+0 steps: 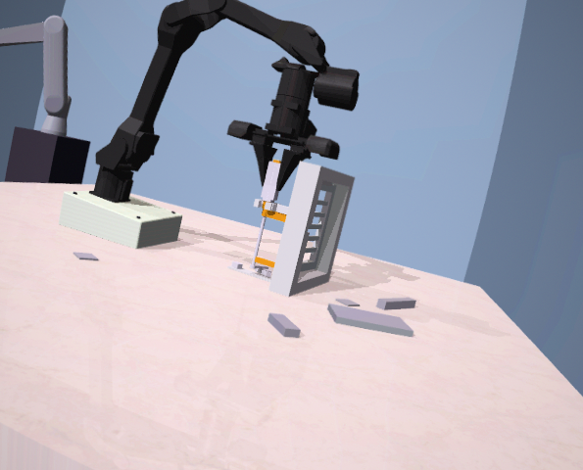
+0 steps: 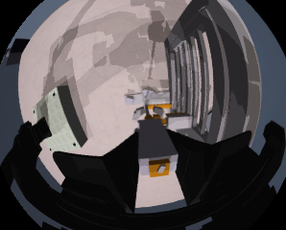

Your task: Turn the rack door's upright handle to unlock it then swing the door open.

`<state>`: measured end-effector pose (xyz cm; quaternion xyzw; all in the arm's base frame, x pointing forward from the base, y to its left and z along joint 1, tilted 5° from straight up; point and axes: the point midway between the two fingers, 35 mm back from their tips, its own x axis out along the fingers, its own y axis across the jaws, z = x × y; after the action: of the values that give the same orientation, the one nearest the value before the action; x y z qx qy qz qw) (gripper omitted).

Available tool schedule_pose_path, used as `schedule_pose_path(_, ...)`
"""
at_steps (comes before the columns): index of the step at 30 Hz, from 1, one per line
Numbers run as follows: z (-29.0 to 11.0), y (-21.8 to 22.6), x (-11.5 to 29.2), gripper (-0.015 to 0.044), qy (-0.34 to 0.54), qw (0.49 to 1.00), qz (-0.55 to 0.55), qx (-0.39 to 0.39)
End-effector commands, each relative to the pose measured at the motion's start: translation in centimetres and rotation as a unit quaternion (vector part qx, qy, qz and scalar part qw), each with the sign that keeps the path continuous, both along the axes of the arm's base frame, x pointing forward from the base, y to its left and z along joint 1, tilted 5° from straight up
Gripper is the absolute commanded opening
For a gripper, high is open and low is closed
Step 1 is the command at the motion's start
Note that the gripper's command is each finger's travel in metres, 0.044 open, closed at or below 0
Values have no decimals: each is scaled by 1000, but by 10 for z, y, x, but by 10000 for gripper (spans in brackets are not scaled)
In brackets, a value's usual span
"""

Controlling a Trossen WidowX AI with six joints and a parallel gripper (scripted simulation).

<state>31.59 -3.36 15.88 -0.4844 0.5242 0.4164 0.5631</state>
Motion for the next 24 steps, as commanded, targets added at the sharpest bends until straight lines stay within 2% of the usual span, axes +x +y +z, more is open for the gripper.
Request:
schedule_pose_path(1, -1, 4, -4, 17, 0, 999, -42, 6)
schedule_pose_path(24, -5, 28, -30, 17, -7, 970, -242, 27)
